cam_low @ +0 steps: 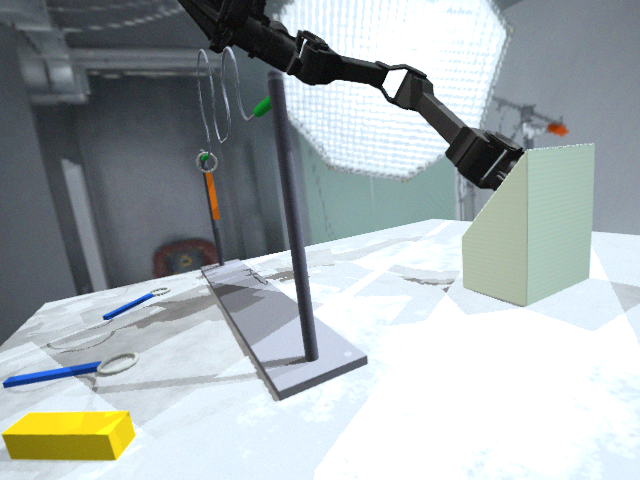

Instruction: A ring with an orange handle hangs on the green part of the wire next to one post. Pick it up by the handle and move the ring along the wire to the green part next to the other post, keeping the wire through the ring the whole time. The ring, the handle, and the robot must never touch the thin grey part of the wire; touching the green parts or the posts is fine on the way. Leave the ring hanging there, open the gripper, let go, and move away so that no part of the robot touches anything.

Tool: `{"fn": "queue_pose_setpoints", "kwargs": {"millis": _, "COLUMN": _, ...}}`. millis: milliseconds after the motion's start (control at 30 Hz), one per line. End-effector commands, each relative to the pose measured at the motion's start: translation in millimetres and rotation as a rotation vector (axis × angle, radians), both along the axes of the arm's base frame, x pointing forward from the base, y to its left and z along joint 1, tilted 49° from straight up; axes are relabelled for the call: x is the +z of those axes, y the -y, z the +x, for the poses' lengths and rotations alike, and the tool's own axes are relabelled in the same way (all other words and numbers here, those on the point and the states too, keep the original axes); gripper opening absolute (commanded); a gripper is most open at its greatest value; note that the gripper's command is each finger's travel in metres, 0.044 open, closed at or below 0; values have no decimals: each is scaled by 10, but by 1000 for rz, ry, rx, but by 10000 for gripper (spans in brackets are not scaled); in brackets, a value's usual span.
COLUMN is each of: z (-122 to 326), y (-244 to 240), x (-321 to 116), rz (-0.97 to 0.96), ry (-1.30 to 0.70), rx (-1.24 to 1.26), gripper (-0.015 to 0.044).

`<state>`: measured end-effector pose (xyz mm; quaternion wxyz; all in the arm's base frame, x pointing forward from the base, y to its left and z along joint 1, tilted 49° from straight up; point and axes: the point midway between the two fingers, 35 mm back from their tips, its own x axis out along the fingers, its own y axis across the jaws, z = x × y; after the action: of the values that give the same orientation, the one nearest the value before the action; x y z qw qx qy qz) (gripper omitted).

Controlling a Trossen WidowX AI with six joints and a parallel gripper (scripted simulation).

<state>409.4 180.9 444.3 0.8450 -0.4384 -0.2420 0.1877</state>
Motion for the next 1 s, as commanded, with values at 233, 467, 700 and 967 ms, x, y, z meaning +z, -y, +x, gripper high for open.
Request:
{"fn": "queue_pose_setpoints", "kwargs": {"millis": 233, "z": -170, "y": 687, "x": 615, "rz": -209, "ry": 258, "rx": -152, "gripper": 160}}
{"fn": "queue_pose_setpoints", "kwargs": {"millis": 467, "z": -354, "y": 1076, "x": 932, "rz": -356, "ry": 400, "rx": -263, "gripper": 160}}
{"fn": "queue_pose_setpoints", "kwargs": {"millis": 700, "z": -173, "y": 1579, "x": 723, "rz": -445, "ry": 330, "rx": -357, "gripper": 160}}
{"fn": "queue_pose_setpoints", "kwargs": {"millis": 967, "z": 162, "y": 2306, "x": -9, "rz": -464, "ry": 68, "rx": -405, "gripper": 160}}
